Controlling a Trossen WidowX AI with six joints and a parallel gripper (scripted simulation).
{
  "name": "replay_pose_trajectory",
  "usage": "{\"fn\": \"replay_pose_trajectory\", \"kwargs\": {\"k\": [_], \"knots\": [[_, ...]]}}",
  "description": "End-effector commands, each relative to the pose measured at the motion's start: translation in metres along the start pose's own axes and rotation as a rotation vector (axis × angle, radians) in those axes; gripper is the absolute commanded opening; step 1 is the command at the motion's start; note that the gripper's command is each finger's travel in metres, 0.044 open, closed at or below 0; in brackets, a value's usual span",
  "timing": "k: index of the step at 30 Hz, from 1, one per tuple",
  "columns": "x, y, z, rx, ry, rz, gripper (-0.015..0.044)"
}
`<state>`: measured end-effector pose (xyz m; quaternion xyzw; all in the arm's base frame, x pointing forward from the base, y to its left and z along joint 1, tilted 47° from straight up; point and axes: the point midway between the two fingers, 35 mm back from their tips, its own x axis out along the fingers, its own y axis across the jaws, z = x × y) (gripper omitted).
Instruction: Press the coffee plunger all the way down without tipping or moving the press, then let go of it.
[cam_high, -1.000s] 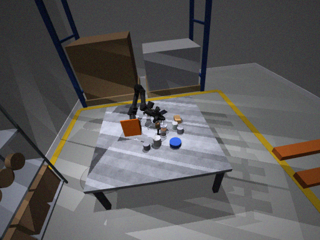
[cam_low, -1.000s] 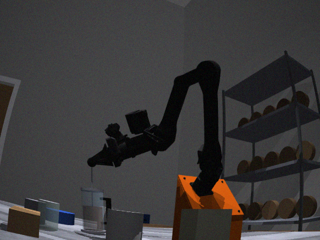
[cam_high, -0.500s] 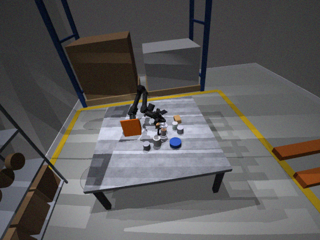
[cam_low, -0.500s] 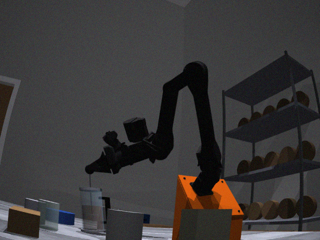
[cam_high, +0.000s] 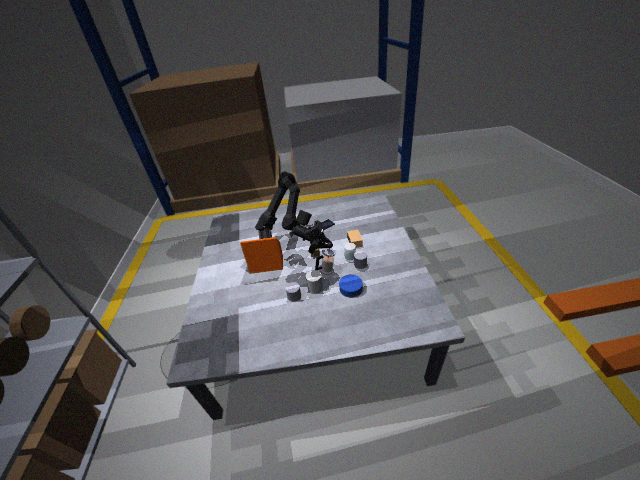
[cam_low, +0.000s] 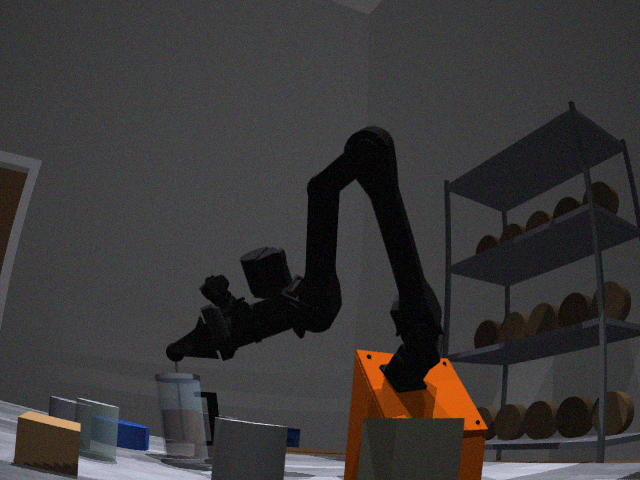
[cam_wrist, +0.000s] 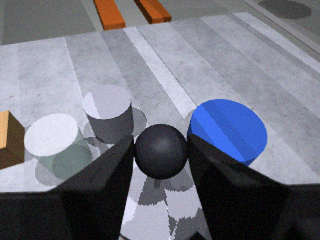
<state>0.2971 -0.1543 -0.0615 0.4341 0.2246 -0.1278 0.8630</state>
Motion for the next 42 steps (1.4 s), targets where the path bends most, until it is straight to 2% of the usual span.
{"fn": "replay_pose_trajectory", "kwargs": {"k": [1, 38, 42], "knots": [[0.0041, 0.0005, -0.0101, 0.013, 0.036, 0.001, 0.0128], [0.0097, -0.0014, -0.0017, 0.01, 0.023, 0.002, 0.0128], [0.0097, -0.0014, -0.0017, 0.01, 0.023, 0.002, 0.0233]]}}
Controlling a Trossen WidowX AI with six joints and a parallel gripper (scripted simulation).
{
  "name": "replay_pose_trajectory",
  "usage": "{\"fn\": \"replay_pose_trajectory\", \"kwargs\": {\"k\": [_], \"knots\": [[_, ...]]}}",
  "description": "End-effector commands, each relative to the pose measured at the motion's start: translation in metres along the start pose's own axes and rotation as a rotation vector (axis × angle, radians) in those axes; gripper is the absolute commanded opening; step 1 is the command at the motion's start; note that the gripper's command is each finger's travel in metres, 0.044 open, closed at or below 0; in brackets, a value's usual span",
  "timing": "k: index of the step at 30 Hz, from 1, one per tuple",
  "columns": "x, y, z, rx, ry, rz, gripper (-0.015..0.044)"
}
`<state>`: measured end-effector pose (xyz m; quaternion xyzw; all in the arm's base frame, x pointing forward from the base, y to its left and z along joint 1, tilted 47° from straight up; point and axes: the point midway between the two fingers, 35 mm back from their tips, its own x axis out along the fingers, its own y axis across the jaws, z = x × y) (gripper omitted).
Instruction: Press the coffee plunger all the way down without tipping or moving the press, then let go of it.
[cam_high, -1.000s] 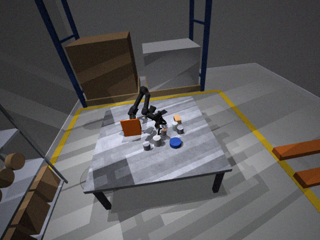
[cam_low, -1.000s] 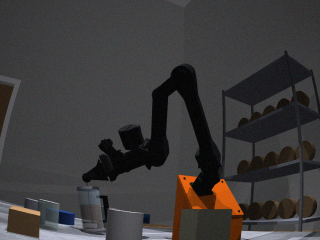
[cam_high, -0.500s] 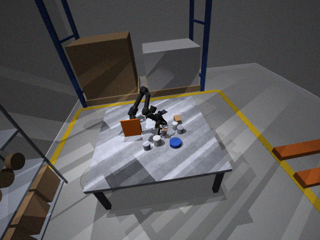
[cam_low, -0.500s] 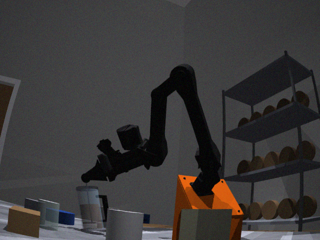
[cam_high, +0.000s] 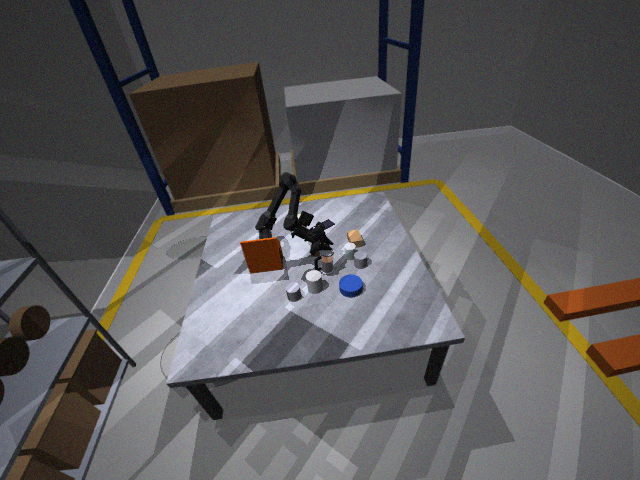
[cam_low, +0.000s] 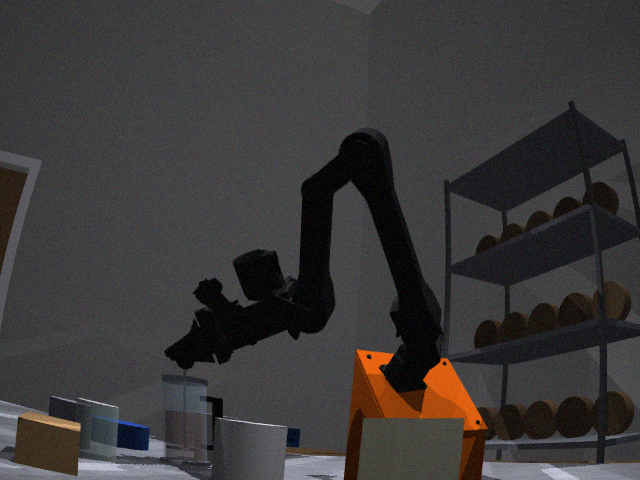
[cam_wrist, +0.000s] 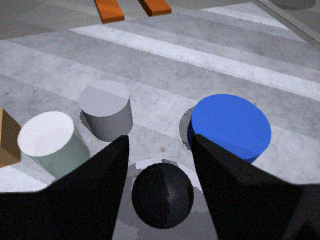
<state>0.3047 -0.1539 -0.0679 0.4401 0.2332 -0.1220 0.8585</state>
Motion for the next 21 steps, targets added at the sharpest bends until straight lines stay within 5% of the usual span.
{"fn": "replay_pose_trajectory", "kwargs": {"k": [1, 8, 21], "knots": [[0.0, 0.0, 0.0, 0.0, 0.0, -0.002, 0.0259], [0.0, 0.0, 0.0, 0.0, 0.0, -0.002, 0.044], [-0.049, 0.002, 0.038, -0.001, 0.014, -0.014, 0.044]]}}
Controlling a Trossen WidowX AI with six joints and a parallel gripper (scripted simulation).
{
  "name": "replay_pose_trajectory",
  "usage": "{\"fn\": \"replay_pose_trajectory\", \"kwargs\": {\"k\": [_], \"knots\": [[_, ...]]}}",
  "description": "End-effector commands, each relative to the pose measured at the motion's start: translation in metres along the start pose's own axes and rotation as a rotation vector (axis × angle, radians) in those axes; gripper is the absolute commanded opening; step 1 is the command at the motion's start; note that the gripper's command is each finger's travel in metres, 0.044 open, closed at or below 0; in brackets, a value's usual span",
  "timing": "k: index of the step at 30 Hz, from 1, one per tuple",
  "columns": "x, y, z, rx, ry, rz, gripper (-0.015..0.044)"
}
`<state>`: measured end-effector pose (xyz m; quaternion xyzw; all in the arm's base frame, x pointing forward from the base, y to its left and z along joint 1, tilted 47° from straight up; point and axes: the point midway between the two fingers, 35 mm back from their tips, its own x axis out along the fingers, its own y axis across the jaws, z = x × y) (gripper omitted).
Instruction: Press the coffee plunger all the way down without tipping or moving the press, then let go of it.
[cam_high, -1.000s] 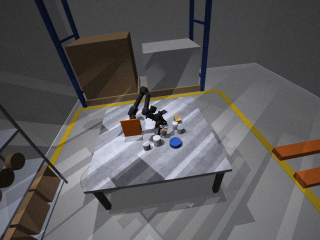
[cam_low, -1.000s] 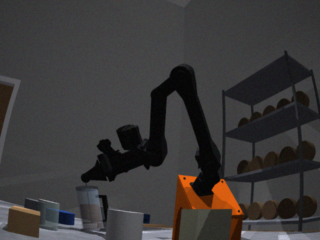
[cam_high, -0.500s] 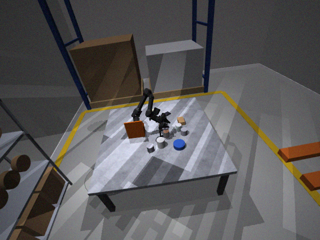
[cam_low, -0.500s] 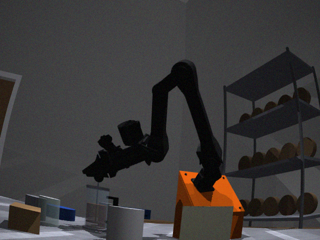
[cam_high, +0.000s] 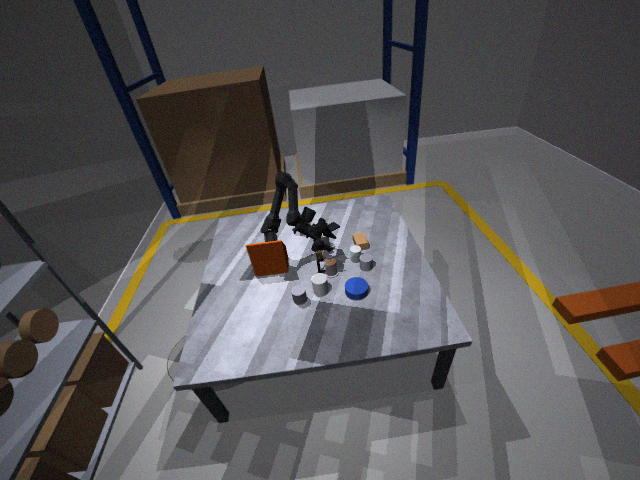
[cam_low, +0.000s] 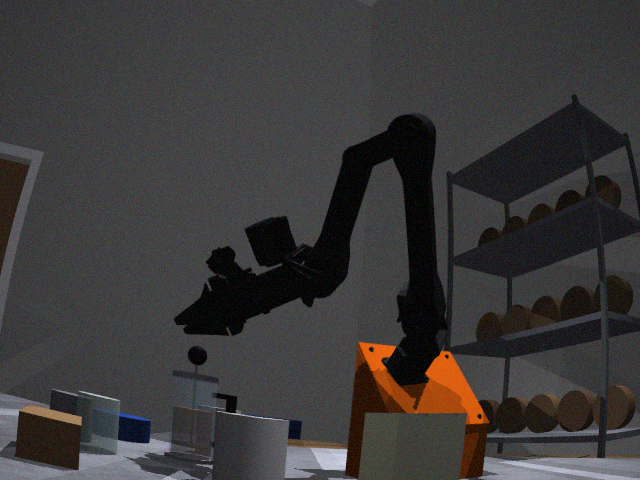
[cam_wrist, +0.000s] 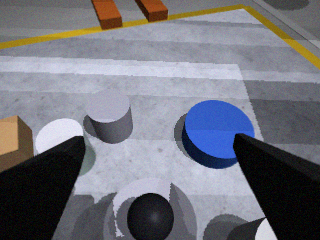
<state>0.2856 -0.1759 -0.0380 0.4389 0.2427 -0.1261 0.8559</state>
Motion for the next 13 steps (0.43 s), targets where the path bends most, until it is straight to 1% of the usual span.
{"fn": "replay_pose_trajectory", "kwargs": {"k": [1, 4, 13], "knots": [[-0.025, 0.003, 0.014, 0.0, 0.0, 0.003, 0.044], [-0.042, 0.005, 0.02, 0.003, -0.001, 0.006, 0.044], [-0.042, 0.005, 0.02, 0.003, -0.001, 0.006, 0.044]]}}
